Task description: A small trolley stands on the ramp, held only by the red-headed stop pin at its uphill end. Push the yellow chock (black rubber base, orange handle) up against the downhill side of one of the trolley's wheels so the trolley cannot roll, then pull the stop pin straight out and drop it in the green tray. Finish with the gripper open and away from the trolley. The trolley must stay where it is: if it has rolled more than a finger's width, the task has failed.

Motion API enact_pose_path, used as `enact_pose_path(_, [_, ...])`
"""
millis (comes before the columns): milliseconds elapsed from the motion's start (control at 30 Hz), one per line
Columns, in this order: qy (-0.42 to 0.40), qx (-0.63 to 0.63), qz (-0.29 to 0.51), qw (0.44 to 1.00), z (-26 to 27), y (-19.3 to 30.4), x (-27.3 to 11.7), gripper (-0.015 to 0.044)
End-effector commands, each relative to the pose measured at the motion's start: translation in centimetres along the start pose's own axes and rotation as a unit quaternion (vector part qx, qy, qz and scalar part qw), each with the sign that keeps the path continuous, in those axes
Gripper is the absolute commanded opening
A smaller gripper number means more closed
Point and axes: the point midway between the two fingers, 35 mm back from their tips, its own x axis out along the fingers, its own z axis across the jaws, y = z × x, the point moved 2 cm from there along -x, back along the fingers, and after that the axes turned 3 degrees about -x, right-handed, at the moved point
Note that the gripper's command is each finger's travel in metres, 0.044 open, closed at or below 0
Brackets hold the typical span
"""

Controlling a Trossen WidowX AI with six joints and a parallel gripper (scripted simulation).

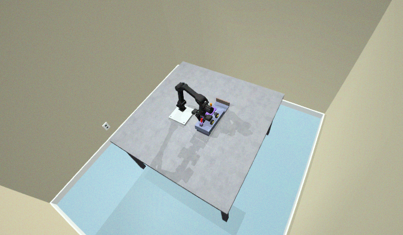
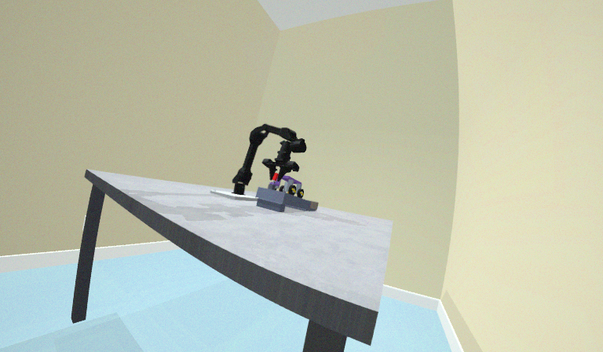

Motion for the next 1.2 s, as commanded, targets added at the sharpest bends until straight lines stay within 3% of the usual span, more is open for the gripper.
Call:
enact_pose_path(0, [0.0, 0.0, 0.0, 1.0, 0.0, 0.0, 0.0, 0.0164])
enact_pose_path(100, [0.0, 0.0, 0.0, 1.0, 0.0, 0.0, 0.0, 0.0085])
enact_pose_path(433, [0.0, 0.0, 0.0, 1.0, 0.0, 0.0, 0.0, 0.0])
enact_pose_path(1167, [-0.002, -0.004, 0.001, 1.0, 0.3, 0.1, -1.4, 0.0])
